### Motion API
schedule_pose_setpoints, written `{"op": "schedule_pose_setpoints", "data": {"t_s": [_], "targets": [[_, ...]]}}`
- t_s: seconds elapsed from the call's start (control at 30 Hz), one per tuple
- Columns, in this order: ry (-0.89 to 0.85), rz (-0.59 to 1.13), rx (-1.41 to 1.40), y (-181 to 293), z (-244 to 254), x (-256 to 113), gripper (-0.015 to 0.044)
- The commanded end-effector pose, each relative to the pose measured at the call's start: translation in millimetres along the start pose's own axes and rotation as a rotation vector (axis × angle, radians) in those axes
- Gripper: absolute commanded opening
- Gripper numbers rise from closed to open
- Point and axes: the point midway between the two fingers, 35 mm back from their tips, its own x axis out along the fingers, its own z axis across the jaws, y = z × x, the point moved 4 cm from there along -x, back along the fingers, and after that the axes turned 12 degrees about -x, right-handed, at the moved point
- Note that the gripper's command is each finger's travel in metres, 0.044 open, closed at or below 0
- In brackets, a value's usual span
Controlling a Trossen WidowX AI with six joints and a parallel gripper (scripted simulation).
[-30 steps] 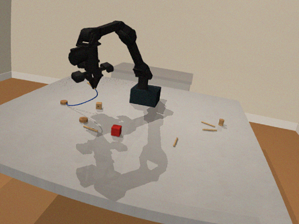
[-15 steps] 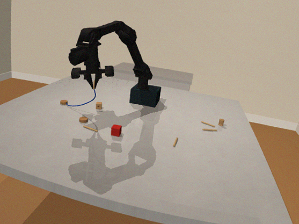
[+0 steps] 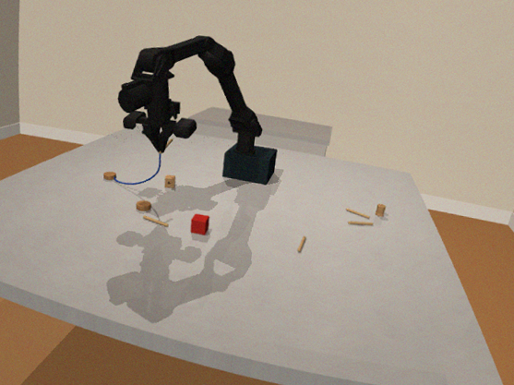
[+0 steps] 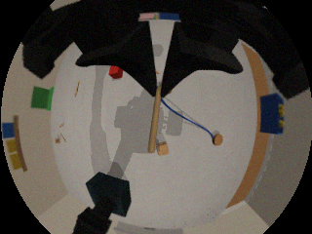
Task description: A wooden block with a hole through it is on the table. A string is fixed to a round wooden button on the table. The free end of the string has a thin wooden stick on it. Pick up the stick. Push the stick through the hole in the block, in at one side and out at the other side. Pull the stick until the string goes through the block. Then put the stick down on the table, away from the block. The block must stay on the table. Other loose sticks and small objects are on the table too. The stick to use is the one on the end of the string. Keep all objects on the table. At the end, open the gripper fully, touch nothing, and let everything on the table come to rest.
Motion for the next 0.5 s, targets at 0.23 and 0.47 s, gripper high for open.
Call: {"op": "schedule_pose_setpoints", "data": {"t_s": [0.23,0.47], "targets": [[-0.063,-0.028,-0.208,7.2,1.6,-1.9,0.0000],[-0.101,-0.052,-0.364,12.3,2.4,-3.3,0.0000]]}}
